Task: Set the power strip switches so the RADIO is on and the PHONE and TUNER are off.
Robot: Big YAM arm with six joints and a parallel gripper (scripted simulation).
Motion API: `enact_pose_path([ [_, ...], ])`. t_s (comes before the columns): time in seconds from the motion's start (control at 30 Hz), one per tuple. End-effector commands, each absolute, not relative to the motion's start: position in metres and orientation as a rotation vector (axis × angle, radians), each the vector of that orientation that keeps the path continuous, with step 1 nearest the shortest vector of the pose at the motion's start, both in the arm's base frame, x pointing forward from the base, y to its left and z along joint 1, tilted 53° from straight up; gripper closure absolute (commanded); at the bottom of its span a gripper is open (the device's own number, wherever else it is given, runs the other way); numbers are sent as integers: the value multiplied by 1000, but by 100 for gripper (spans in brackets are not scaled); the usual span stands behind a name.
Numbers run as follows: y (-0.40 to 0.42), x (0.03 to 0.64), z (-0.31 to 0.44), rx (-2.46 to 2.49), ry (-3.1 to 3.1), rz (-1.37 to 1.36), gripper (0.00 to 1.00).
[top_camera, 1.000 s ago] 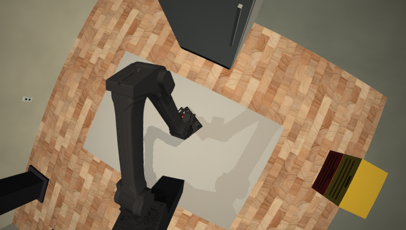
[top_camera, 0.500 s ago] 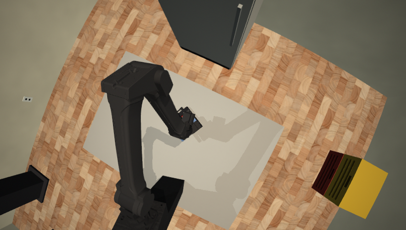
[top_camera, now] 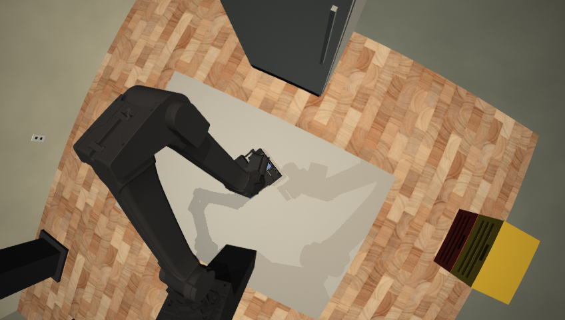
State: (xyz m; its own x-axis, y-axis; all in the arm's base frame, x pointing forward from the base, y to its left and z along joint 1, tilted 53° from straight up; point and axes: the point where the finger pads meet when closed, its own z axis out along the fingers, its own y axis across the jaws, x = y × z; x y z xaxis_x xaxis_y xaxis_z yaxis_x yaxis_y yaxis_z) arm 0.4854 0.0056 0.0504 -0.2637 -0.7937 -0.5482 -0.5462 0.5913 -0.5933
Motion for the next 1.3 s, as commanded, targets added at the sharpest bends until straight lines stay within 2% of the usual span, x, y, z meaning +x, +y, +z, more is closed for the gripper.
enact_pose_path([
  [0.0, -2, 465, 51, -1076, 1976, -357, 0],
  [1.27, -4, 464, 55, -1071, 1978, -357, 0],
])
